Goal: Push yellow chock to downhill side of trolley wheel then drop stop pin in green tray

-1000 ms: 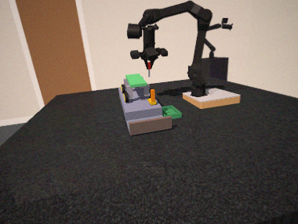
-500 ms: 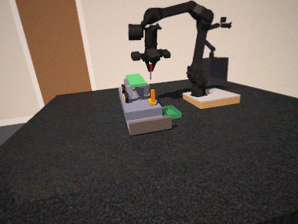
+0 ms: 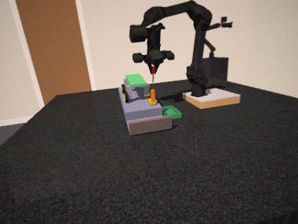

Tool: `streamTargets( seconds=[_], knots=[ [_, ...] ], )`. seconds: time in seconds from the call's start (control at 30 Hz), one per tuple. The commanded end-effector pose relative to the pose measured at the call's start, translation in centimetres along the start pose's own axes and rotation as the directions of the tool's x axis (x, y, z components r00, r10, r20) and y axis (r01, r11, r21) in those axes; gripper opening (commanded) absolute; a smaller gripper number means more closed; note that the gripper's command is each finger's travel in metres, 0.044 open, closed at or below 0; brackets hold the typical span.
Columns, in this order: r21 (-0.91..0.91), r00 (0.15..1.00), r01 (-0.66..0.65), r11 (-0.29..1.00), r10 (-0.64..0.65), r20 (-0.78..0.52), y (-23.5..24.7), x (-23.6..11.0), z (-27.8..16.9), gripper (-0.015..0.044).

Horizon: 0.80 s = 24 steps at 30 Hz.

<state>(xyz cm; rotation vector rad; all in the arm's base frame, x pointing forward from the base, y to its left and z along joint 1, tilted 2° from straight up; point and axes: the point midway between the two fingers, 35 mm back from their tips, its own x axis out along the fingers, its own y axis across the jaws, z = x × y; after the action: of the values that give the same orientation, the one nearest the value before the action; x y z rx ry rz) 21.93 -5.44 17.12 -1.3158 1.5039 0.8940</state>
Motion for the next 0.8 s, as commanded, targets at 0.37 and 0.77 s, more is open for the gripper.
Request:
streamTargets(
  seconds=[0.37,0.77],
  knots=[
    [-0.001,1.000,-0.011,1.000,0.011,0.000,0.3,-0.5,5.4,0.0000],
    [-0.001,1.000,-0.012,1.000,0.012,0.004,0.7,-0.9,10.1,0.0000]
  ],
)
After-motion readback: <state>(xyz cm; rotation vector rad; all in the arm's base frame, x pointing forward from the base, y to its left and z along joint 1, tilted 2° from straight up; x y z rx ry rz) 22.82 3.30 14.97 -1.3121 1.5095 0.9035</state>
